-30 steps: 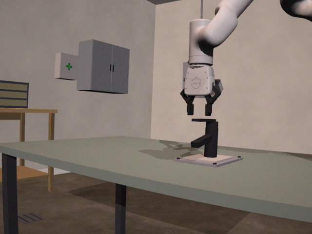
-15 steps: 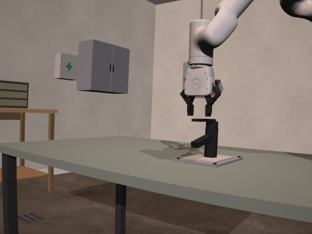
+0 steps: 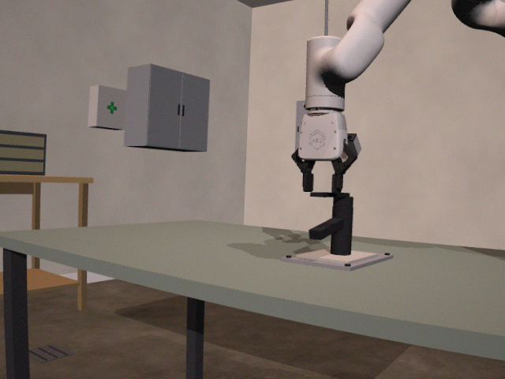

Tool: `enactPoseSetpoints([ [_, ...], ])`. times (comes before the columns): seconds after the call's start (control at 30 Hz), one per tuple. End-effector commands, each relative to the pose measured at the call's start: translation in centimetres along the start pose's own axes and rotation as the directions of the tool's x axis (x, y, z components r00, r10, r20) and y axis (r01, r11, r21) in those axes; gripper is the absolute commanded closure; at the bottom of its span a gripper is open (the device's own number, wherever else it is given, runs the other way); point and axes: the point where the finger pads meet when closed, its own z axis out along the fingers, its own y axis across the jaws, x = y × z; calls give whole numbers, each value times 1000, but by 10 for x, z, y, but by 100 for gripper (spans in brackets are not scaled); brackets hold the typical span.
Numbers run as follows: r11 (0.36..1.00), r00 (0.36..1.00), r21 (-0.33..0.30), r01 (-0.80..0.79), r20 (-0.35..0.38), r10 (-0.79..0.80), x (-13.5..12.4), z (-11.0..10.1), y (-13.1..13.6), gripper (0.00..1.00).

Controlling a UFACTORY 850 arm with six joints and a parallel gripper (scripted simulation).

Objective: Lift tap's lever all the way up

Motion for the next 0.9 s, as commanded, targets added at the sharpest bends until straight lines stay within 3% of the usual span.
enactPoseSetpoints([
  [0.0, 1000, 1000, 2, 0, 1, 0, 0, 3, -1, 29],
  [0.87, 1000, 1000, 2, 0, 1, 0, 0, 23, -1, 29],
])
